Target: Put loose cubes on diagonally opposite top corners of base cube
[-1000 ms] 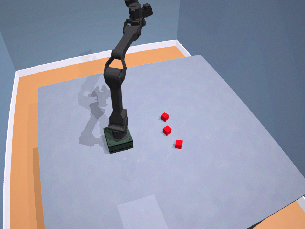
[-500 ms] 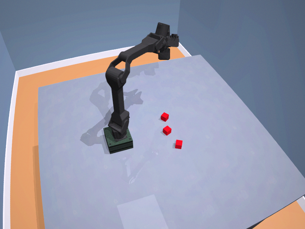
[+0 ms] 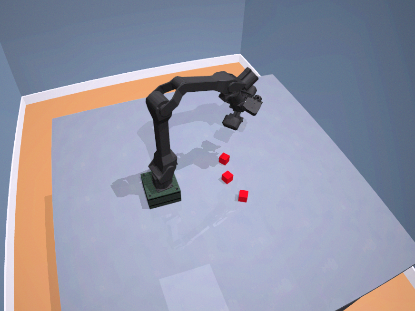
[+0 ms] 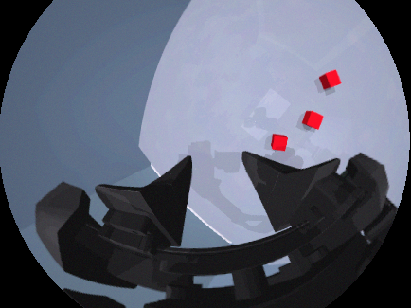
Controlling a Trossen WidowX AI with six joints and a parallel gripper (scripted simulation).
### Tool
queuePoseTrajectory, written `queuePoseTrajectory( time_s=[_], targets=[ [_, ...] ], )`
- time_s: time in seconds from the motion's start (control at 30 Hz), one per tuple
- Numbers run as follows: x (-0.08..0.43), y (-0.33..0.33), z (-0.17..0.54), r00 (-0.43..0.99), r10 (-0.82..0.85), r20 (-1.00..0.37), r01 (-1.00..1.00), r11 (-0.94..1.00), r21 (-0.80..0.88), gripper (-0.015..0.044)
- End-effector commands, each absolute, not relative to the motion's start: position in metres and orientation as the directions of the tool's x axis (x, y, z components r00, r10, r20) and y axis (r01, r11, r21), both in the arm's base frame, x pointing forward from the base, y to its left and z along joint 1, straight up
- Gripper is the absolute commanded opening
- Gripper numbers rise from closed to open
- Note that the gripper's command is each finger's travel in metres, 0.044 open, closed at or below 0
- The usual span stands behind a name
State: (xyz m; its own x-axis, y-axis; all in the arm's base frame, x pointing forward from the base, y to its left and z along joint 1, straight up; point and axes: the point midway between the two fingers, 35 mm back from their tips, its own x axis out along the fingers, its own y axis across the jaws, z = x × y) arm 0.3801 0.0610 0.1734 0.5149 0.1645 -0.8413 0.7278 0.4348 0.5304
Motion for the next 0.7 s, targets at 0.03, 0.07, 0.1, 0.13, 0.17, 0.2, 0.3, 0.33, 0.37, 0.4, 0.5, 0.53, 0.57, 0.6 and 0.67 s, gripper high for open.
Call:
queuePoseTrajectory(
  time_s=[0.03, 0.07, 0.1, 0.13, 0.17, 0.2, 0.3, 0.33, 0.37, 0.4, 0.5, 0.53, 0.57, 0.6, 0.67],
  targets=[
    [0.338, 0.005, 0.133, 0.325, 0.051, -0.944, 0.875, 0.363, 0.321, 0.0265],
    [0.329, -0.004, 0.127, 0.287, 0.037, -0.957, 0.895, 0.346, 0.281, 0.0265],
    [0.319, -0.012, 0.121, 0.247, 0.024, -0.969, 0.913, 0.329, 0.241, 0.0265],
    [0.31, -0.02, 0.116, 0.207, 0.014, -0.978, 0.929, 0.31, 0.201, 0.0265],
    [0.299, -0.028, 0.111, 0.166, 0.005, -0.986, 0.943, 0.291, 0.16, 0.0265],
    [0.289, -0.035, 0.106, 0.124, -0.002, -0.992, 0.955, 0.272, 0.119, 0.0265],
    [0.264, -0.049, 0.097, 0.025, -0.01, -1.0, 0.974, 0.227, 0.022, 0.0265],
    [0.262, -0.05, 0.096, 0.018, -0.01, -1.0, 0.974, 0.224, 0.015, 0.0265],
    [0.262, -0.05, 0.096, 0.018, -0.01, -1.0, 0.974, 0.224, 0.015, 0.0265],
    [0.262, -0.05, 0.096, 0.018, -0.01, -1.0, 0.974, 0.224, 0.015, 0.0265],
    [0.262, -0.05, 0.096, 0.018, -0.01, -1.0, 0.974, 0.224, 0.015, 0.0265],
    [0.262, -0.05, 0.096, 0.018, -0.01, -1.0, 0.974, 0.224, 0.015, 0.0265],
    [0.262, -0.05, 0.095, 0.018, -0.01, -1.0, 0.974, 0.224, 0.015, 0.0265],
    [0.263, -0.05, 0.09, 0.018, -0.01, -1.0, 0.974, 0.224, 0.015, 0.0265],
    [0.264, -0.051, 0.074, 0.018, -0.01, -1.0, 0.974, 0.224, 0.015, 0.0265]
  ],
)
